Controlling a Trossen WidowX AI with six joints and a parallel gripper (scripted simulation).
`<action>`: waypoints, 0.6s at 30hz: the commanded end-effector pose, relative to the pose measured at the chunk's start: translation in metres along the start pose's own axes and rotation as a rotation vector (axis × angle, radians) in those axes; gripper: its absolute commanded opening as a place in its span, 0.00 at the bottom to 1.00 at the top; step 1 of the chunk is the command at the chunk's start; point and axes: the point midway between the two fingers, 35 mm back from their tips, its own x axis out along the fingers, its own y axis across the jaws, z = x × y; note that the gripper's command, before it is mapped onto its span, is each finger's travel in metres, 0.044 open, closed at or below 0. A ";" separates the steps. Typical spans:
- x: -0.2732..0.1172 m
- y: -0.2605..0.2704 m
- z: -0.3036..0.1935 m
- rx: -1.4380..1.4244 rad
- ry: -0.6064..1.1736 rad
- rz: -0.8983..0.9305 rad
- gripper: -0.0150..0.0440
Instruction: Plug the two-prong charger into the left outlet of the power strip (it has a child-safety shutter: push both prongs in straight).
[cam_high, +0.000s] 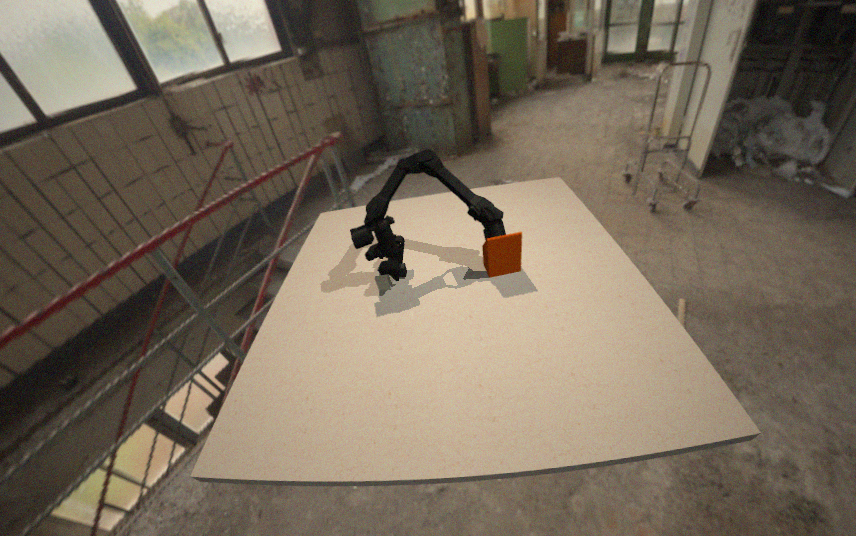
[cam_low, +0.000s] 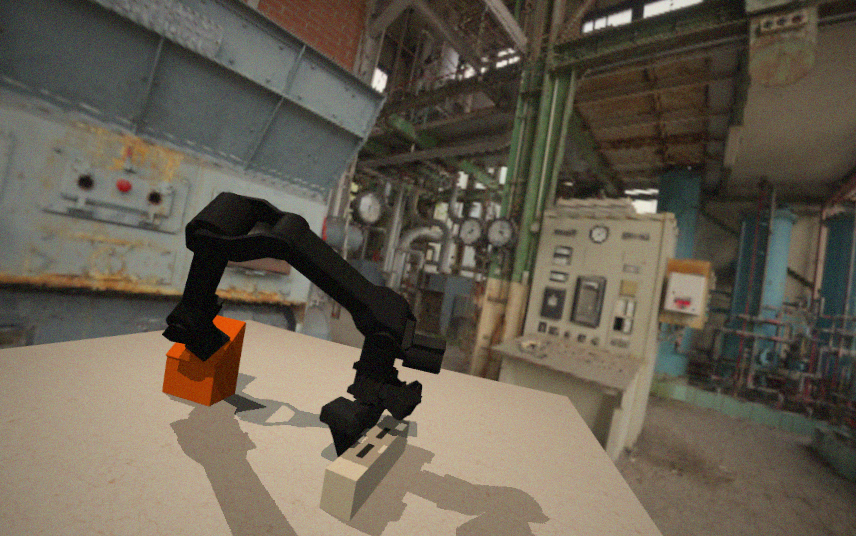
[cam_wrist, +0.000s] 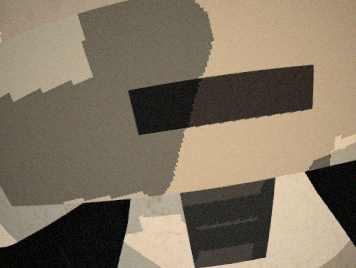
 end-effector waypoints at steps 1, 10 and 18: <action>0.000 0.000 -0.001 0.002 -0.001 0.000 1.00; 0.001 0.000 -0.004 0.004 -0.004 0.000 1.00; 0.001 0.000 -0.006 0.007 -0.007 0.001 1.00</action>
